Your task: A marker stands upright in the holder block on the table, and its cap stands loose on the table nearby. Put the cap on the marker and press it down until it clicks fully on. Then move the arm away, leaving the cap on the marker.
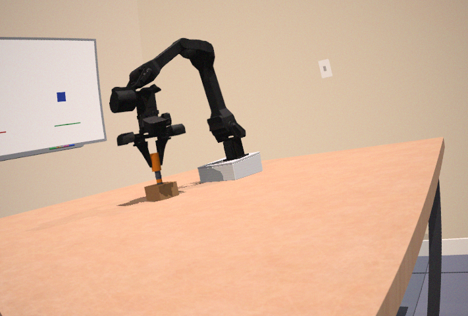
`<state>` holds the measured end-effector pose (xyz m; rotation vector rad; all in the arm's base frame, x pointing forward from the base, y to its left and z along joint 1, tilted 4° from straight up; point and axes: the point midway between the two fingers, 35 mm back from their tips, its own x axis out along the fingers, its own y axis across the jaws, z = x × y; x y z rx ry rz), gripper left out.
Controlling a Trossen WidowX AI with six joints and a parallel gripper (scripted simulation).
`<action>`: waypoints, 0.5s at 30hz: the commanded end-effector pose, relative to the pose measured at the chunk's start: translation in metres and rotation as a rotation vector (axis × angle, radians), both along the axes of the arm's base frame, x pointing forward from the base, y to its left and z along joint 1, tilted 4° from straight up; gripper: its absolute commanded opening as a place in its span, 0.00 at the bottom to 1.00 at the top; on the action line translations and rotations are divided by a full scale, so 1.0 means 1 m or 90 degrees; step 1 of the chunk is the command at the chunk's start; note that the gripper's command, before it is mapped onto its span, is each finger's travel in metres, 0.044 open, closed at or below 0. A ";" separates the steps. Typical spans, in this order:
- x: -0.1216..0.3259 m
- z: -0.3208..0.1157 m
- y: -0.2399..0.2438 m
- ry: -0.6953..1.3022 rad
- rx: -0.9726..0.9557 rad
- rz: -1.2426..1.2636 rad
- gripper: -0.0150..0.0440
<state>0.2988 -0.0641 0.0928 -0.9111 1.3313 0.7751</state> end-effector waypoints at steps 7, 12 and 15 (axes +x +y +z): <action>0.001 -0.016 0.000 0.001 0.002 0.004 0.25; 0.001 -0.016 0.000 0.001 0.002 0.004 0.25; 0.001 -0.016 0.000 0.001 0.002 0.004 0.25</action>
